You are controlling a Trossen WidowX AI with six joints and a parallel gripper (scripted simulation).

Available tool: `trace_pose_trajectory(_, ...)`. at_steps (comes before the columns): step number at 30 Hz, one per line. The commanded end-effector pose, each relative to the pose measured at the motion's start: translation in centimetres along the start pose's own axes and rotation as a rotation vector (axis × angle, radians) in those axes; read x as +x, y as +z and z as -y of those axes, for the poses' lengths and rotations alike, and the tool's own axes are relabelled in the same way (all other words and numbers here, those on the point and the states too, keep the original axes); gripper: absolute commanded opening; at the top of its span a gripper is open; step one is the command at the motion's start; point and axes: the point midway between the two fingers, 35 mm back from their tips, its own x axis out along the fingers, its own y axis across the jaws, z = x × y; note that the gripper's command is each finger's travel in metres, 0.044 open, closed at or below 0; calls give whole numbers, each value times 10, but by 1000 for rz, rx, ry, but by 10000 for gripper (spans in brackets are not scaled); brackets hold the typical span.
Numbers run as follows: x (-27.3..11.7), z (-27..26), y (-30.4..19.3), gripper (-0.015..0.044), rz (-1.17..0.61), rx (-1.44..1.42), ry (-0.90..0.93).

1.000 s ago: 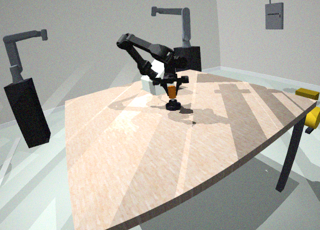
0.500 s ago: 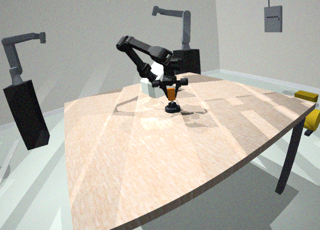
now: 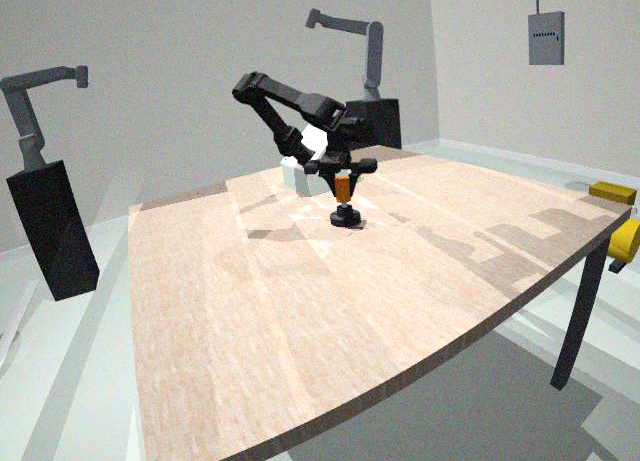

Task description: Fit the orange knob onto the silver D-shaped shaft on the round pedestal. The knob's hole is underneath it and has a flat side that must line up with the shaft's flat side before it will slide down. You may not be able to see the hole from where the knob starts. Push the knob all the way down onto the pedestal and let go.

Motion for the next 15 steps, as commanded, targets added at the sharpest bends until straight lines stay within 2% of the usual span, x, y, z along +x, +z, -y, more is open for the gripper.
trace_pose_trajectory(1, -1, 0, 1, 0, 3, 8, 2)
trace_pose_trajectory(15, 1, 0, 0, 0, 3, 8, 2)
